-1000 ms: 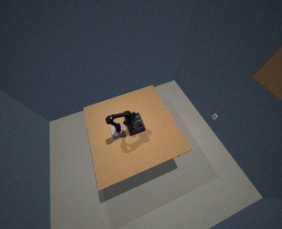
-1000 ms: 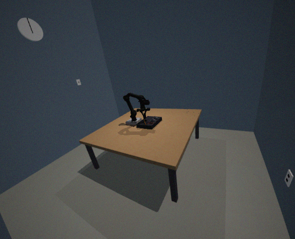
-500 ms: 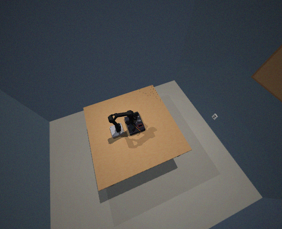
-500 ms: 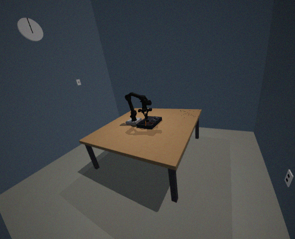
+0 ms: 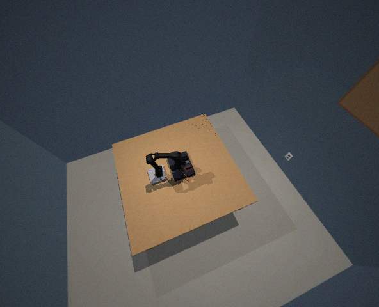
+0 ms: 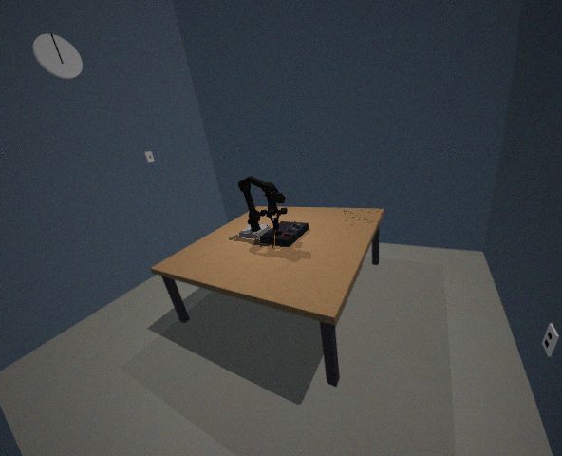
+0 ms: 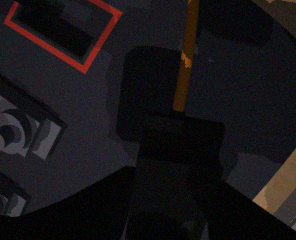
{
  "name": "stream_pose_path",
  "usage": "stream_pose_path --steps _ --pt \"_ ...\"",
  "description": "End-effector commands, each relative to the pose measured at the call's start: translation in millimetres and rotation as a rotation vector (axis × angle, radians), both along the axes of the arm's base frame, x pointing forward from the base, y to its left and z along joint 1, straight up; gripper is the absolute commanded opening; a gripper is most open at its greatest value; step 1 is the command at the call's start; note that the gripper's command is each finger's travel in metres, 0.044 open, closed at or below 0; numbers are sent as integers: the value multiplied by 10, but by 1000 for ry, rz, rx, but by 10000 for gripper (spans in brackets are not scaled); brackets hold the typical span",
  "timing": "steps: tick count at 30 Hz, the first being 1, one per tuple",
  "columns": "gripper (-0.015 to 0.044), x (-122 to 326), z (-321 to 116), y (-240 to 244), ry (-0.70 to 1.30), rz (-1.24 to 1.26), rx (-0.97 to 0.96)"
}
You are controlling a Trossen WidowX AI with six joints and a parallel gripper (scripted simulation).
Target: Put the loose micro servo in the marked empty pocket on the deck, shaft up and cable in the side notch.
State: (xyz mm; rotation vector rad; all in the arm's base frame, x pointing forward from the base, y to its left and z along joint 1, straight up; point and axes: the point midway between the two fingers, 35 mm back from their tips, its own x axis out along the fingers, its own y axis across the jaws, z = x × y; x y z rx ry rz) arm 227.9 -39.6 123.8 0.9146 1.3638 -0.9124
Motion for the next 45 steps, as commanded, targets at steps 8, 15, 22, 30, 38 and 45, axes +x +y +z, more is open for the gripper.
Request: stream_pose_path --steps 8,15,22,30,38,45 --pt "0 21 35 -211 -14 37 -7" --pt "0 21 35 -210 -12 254 -9" --pt "0 21 35 -210 -11 492 -12" --pt "0 21 35 -210 -9 764 -16" --pt "0 21 35 -210 -7 1036 -19" --pt "0 21 35 -210 -6 1154 -20"
